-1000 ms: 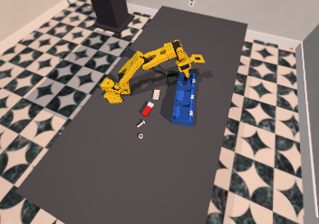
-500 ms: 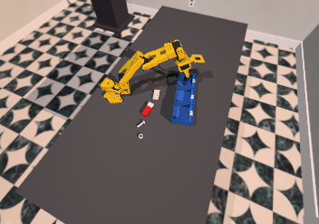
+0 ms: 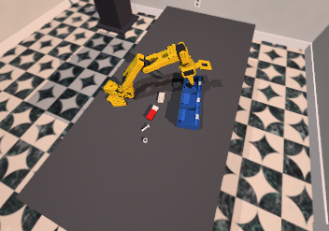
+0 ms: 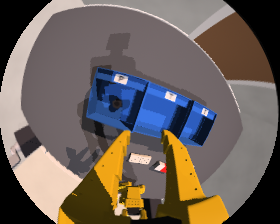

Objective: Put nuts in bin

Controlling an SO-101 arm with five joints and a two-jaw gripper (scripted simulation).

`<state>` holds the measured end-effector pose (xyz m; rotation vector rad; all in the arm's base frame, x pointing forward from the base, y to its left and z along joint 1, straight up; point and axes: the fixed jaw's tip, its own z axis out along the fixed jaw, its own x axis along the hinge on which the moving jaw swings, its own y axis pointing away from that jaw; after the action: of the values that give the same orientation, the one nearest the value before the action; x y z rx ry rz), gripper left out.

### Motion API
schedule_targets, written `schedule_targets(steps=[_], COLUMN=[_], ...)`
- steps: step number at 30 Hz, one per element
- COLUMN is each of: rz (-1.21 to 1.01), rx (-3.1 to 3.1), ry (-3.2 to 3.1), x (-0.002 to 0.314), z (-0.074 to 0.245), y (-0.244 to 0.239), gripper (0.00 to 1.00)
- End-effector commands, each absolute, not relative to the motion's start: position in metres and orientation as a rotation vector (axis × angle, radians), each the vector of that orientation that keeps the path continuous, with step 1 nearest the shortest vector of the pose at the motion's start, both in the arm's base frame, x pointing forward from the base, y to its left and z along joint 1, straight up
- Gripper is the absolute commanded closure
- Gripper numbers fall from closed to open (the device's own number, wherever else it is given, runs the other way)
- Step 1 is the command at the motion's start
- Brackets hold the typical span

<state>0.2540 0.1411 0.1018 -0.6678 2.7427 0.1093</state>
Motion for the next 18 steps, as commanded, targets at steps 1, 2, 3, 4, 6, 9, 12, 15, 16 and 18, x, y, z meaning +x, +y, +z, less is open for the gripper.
schedule_targets(steps=[1,2,3,4,6,9,12,15,16,18], rz=[0.103,0.094,0.086,0.078,0.061,0.038,0.024,0.012,0.007,-0.002], rx=[-0.543,-0.512,-0.480,-0.447,-0.379,-0.278,-0.214,-0.156,-0.129,-0.082], ry=[2.711,2.720,2.730,2.740,2.758,2.783,2.796,2.808,2.813,2.821], x=[0.250,0.248,0.246,0.243,0.236,0.224,0.215,0.206,0.202,0.194], z=[0.130,0.132,0.134,0.136,0.138,0.140,0.141,0.140,0.139,0.138], y=[0.111,0.103,0.095,0.087,0.070,0.048,0.035,0.025,0.020,0.012], gripper=[0.83,0.83,0.83,0.83,0.83,0.83,0.83,0.83,0.83,0.83])
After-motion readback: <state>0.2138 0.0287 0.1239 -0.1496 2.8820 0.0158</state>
